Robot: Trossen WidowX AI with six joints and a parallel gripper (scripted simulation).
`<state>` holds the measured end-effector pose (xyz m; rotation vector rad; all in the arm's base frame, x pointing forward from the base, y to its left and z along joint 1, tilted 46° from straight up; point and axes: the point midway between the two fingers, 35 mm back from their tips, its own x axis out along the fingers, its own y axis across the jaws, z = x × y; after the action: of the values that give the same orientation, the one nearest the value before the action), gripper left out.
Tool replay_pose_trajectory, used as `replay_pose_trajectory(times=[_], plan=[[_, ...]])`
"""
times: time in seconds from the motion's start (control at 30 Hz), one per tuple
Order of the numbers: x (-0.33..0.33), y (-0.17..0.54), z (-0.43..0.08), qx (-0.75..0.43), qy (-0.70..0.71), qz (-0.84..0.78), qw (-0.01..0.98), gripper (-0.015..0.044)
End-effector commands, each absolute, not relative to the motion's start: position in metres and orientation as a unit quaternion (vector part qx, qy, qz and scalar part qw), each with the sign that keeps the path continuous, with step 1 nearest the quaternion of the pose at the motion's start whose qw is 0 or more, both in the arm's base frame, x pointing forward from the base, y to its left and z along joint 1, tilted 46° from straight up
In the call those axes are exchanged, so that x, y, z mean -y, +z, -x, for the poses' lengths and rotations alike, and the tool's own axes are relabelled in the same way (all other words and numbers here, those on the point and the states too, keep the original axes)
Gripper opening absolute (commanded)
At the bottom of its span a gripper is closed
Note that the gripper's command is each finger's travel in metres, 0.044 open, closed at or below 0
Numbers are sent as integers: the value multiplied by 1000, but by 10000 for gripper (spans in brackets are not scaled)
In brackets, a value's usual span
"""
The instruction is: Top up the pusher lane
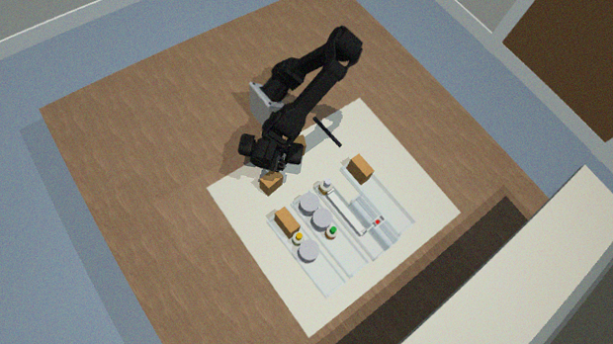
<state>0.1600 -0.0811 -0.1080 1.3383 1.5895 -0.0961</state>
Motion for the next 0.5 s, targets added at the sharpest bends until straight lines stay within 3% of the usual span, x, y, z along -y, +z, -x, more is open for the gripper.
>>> replay_pose_trajectory(times=[0.0, 0.07, 0.4, 0.47], plan=[[74, -113, -160, -659, -40, -560, 501, 440], [74, -114, -160, -659, -40, -560, 501, 440], [74, -114, -160, -659, -40, -560, 501, 177], [74, -114, -160, -659, -40, -560, 501, 164]])
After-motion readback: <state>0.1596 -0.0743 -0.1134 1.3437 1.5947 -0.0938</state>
